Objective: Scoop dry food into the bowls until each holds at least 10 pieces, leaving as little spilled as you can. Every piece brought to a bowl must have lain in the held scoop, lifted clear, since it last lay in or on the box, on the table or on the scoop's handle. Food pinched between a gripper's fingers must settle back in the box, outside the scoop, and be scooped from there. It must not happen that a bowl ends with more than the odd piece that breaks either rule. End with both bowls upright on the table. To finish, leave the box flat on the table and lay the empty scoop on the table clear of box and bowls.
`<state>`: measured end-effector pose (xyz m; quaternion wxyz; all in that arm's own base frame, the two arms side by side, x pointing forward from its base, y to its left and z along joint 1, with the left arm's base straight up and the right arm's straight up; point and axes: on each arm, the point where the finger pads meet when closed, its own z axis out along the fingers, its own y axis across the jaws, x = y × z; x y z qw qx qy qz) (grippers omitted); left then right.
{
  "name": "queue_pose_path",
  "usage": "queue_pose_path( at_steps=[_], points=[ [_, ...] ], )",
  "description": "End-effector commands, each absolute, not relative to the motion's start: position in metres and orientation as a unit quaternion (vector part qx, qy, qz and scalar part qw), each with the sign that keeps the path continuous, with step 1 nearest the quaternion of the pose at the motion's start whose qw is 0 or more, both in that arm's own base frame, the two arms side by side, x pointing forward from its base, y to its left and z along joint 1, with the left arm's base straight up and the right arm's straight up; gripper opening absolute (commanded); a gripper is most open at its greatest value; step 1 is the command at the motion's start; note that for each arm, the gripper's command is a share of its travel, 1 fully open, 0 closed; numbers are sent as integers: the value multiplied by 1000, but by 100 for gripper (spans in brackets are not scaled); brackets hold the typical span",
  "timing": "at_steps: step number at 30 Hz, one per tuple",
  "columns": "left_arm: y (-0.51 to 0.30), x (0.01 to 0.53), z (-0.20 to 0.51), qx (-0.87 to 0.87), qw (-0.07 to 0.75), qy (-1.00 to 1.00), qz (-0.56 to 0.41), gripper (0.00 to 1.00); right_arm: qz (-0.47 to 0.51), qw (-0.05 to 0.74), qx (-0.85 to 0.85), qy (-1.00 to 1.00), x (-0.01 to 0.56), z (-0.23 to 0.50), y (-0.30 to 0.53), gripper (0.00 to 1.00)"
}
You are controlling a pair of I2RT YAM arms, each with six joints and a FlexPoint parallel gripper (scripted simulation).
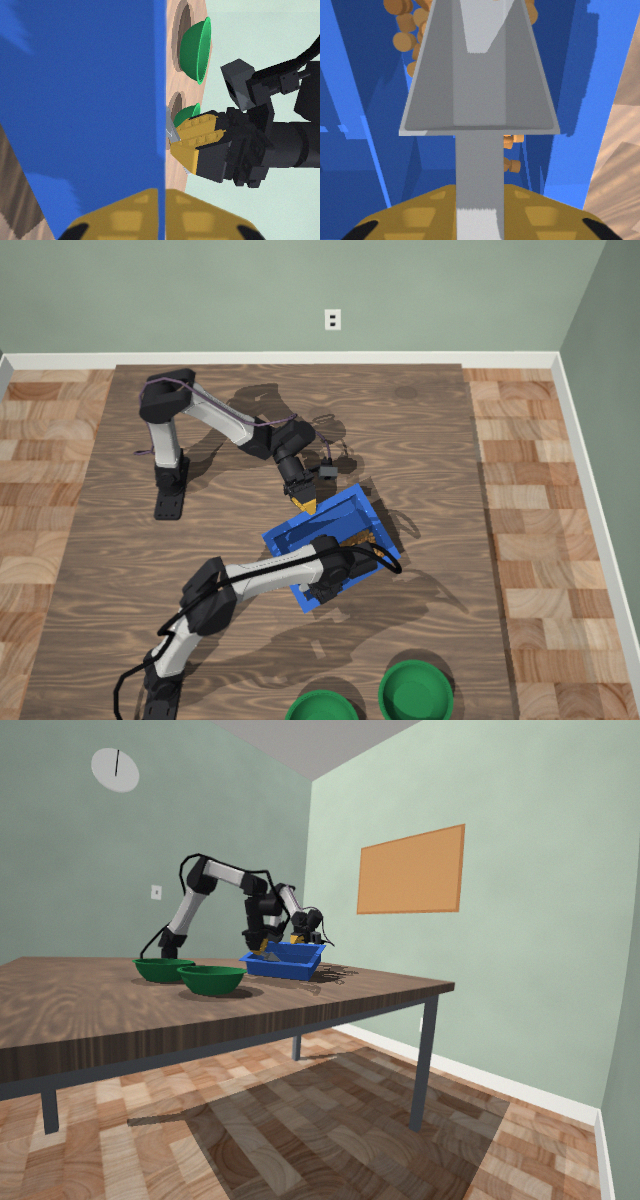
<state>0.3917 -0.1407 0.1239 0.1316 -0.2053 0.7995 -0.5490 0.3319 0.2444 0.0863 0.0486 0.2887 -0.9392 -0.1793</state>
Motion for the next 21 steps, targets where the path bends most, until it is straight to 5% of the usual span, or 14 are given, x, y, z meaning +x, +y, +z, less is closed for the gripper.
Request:
queue_pose_path(
  at_steps=[1,21],
  points=[
    [-145,387,121,-190,133,800,-553,0,-185,-1,289,-940,342,93,257,0],
    [-145,387,121,-190,133,800,-553,0,-196,-32,283,-938,351,83,268,0]
  ],
)
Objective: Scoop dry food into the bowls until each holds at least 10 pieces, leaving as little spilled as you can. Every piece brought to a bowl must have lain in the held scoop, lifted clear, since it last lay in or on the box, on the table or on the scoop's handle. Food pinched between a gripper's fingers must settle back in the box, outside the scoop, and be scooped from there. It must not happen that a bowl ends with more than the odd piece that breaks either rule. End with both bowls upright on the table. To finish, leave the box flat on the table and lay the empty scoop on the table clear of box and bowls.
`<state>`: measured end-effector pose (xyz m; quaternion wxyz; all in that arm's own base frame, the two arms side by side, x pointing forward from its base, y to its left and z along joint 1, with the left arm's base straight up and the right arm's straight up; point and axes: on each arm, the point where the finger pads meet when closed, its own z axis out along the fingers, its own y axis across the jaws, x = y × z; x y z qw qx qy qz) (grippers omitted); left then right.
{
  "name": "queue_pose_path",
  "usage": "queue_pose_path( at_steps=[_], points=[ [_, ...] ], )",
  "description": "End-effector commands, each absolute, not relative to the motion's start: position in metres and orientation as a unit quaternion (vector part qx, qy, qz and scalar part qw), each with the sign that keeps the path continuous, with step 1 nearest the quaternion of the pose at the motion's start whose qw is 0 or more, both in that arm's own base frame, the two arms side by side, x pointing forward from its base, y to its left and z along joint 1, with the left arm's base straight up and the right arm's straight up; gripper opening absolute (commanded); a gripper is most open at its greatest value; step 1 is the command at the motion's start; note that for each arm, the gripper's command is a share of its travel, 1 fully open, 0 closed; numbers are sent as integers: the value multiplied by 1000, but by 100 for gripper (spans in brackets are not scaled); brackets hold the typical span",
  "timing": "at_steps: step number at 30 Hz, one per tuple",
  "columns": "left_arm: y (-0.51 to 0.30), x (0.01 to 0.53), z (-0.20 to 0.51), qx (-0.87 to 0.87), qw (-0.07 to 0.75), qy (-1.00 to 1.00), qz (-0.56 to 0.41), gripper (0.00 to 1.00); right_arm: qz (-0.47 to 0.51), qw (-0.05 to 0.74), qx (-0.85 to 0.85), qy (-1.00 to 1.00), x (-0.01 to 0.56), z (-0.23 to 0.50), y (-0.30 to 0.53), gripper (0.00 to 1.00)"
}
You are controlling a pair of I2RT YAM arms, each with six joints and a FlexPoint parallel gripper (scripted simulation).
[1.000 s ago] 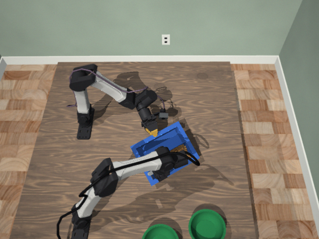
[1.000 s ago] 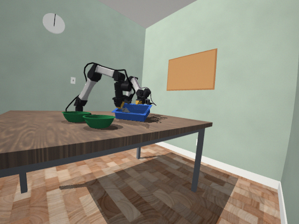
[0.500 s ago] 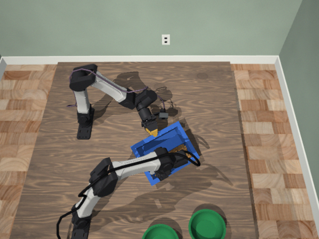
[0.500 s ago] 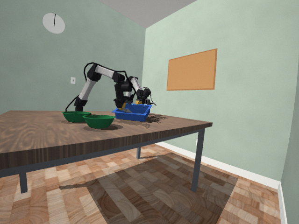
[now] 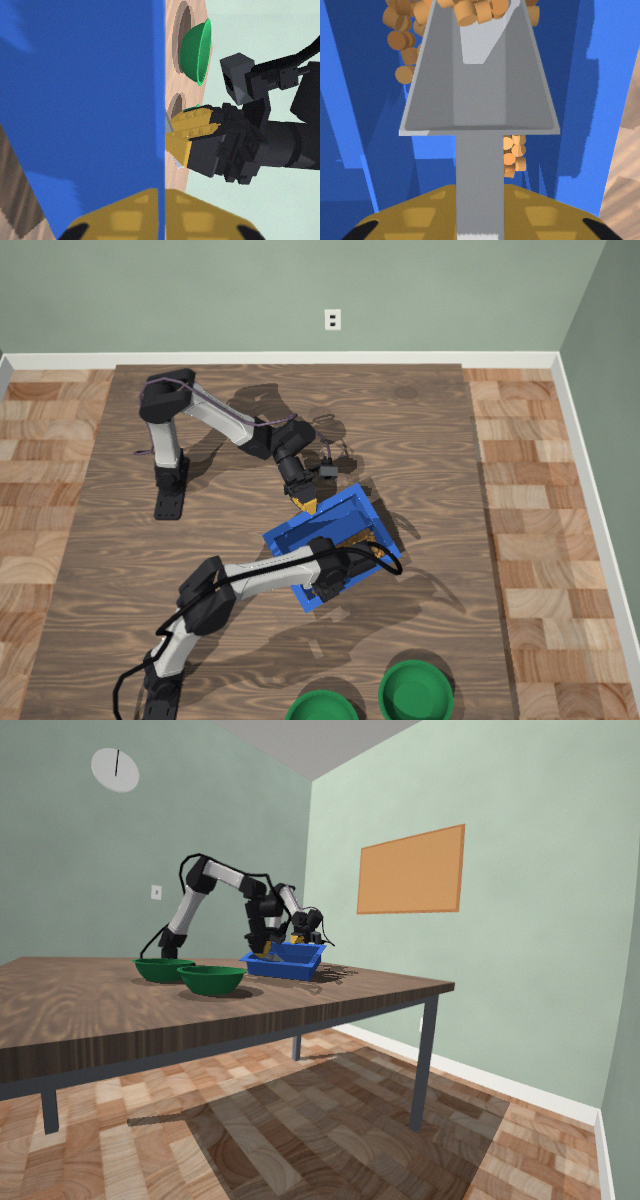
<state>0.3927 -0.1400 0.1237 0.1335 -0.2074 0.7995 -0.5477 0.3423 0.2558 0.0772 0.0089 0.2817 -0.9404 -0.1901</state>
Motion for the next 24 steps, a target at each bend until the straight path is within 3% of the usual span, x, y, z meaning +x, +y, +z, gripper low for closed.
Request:
queue_pose_path(
  at_steps=[1,24],
  points=[
    [-145,387,121,-190,133,800,-553,0,-197,-34,282,-938,352,80,269,0],
    [-145,387,121,-191,132,801,-552,0,-216,-80,275,-933,363,60,286,0]
  ],
)
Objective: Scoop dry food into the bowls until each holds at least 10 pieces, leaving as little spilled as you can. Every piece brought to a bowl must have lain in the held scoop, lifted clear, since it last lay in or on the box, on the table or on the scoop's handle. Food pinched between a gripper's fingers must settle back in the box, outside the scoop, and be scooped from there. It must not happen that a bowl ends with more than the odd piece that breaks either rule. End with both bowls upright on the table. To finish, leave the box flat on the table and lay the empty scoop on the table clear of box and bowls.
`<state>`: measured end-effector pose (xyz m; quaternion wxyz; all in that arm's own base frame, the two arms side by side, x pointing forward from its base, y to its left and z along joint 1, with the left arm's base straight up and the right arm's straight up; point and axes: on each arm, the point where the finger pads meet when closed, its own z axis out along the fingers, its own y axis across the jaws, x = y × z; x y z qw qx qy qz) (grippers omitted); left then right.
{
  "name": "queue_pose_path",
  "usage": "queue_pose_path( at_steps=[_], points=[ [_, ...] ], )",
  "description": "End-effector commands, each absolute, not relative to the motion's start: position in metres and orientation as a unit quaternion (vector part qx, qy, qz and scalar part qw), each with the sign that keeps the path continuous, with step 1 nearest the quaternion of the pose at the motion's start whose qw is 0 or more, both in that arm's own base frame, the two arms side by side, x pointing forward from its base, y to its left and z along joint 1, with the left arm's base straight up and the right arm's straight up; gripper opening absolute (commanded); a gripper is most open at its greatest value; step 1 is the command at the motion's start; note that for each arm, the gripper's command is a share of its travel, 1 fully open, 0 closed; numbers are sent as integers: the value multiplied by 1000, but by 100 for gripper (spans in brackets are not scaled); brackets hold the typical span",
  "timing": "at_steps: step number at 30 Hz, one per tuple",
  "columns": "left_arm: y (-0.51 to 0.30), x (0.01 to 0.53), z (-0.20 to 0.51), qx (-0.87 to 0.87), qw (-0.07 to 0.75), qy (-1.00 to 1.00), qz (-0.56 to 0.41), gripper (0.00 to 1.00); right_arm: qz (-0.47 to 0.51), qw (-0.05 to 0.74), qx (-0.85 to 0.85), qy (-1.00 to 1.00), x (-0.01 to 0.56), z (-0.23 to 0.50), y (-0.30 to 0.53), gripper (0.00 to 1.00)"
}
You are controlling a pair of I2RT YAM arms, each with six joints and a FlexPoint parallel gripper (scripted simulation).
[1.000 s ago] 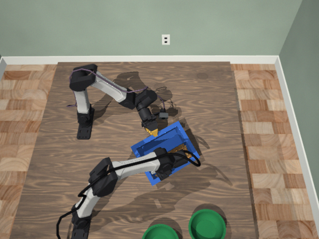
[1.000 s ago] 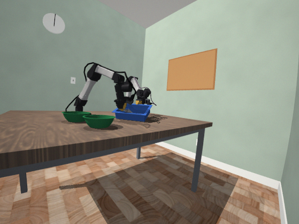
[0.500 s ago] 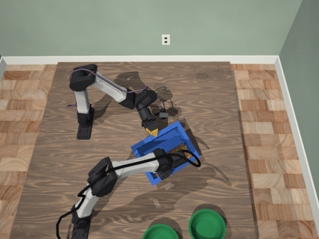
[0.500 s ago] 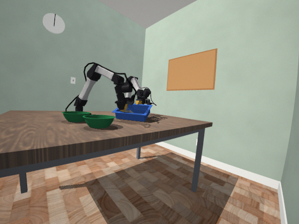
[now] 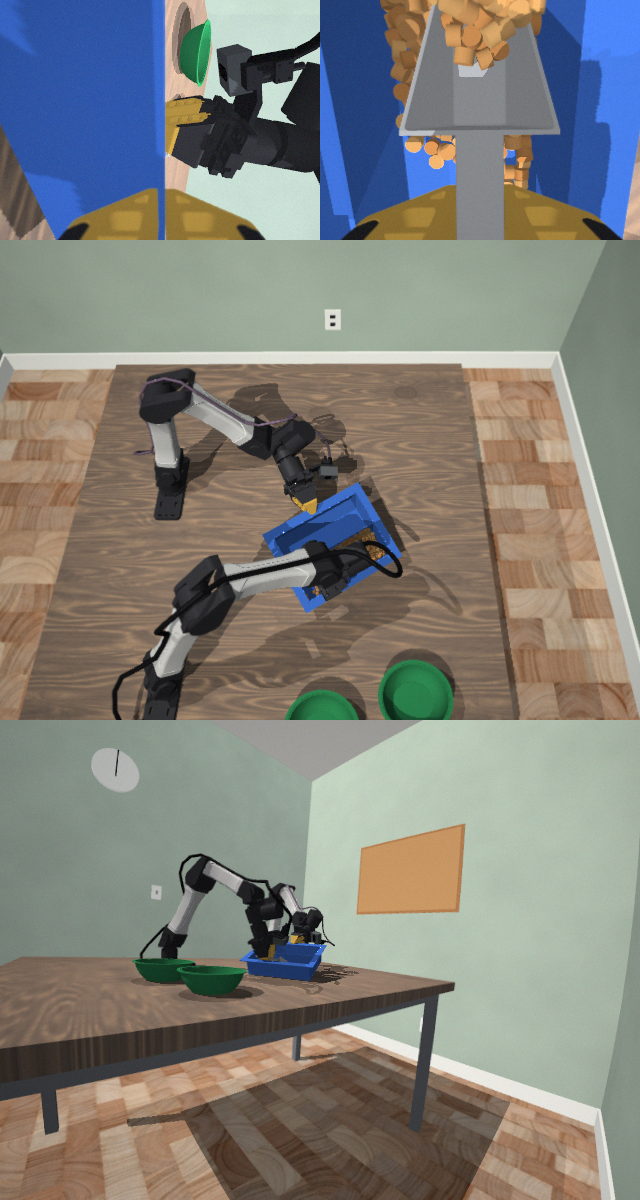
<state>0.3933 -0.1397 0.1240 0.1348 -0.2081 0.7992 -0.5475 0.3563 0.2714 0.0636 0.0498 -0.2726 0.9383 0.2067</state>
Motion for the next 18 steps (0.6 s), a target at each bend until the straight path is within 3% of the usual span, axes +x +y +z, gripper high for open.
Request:
queue_pose_path(
  at_steps=[1,18],
  points=[
    [-145,386,120,-193,130,801,-552,0,209,59,-275,937,357,50,282,0],
    [-145,386,119,-194,127,802,-551,0,212,77,-275,935,370,64,289,0]
  ],
)
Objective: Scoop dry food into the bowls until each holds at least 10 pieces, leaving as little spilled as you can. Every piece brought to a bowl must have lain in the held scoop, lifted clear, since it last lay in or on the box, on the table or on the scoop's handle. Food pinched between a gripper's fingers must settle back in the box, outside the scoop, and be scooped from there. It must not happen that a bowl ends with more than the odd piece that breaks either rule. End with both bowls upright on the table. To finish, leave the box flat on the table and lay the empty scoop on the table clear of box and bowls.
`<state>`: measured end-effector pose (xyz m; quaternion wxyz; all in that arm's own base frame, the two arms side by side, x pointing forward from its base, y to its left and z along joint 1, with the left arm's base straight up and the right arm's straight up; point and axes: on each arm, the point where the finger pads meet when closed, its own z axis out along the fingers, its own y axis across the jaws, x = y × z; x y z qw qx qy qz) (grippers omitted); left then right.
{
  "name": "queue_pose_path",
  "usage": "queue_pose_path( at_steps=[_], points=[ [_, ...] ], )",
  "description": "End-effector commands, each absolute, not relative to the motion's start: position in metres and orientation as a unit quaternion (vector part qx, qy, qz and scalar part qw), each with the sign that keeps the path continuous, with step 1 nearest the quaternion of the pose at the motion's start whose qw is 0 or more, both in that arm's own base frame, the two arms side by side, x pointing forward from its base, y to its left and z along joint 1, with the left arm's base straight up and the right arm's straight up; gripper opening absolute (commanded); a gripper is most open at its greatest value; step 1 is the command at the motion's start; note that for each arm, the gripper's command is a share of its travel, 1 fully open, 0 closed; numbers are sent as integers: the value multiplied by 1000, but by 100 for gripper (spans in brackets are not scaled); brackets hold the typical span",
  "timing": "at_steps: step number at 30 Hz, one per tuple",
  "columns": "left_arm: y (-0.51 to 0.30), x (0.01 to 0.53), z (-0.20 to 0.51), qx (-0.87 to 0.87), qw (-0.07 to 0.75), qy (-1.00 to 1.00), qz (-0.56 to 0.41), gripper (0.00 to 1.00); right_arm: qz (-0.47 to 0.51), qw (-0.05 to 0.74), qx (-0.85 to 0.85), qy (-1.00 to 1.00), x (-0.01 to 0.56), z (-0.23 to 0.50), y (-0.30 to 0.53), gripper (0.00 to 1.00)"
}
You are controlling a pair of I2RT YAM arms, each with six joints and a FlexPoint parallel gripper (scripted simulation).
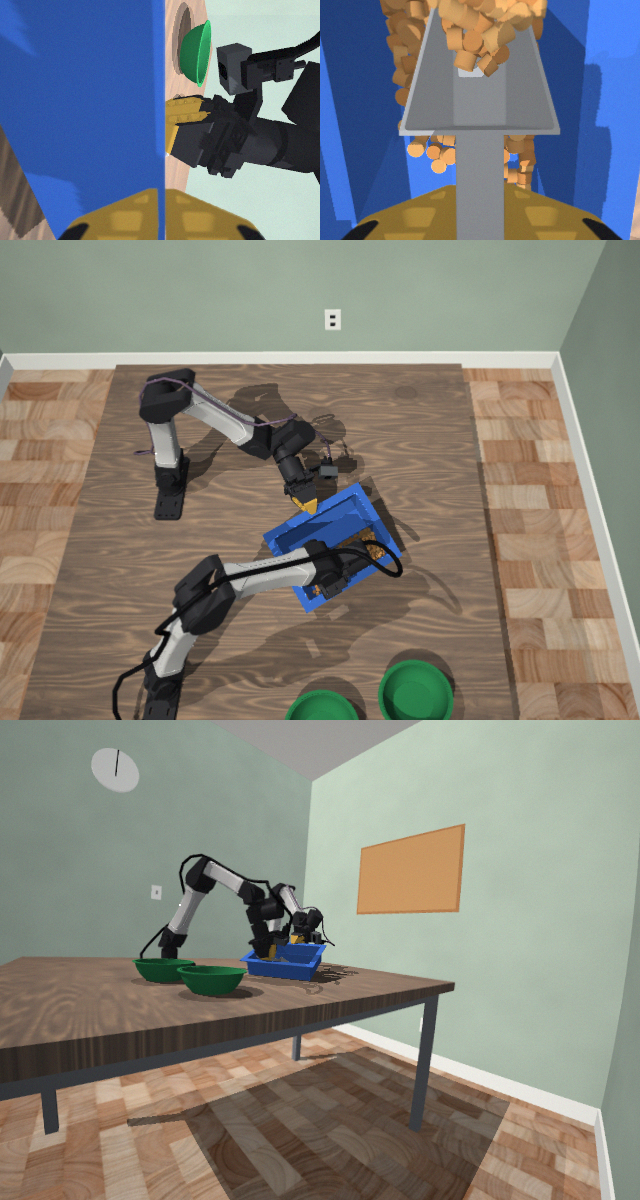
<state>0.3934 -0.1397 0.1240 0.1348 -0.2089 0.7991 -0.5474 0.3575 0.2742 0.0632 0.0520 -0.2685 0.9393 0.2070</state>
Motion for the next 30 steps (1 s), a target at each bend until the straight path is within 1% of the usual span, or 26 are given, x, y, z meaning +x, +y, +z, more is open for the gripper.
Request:
queue_pose_path(
  at_steps=[1,13,14,16,17,19,20,27,30],
  points=[
    [-145,386,119,-194,127,802,-551,0,212,77,-275,935,370,64,289,0],
    [-145,385,119,-195,126,802,-551,0,217,97,-287,928,389,60,298,0],
    [-145,385,119,-196,125,802,-550,0,214,82,-287,930,378,57,298,0],
    [-145,385,118,-197,124,802,-550,0,215,88,-284,930,384,61,296,0],
    [-145,385,118,-197,124,802,-550,0,215,93,-281,931,371,70,293,0],
    [-145,385,118,-197,124,802,-550,0,215,93,-281,931,371,70,293,0],
    [-145,385,118,-197,124,802,-550,0,212,129,-280,927,380,75,295,0],
    [-145,384,117,-199,121,803,-549,0,204,182,-283,919,377,82,295,0],
    [-145,384,118,-198,122,802,-550,0,198,193,-284,918,375,84,294,0]
  ],
)
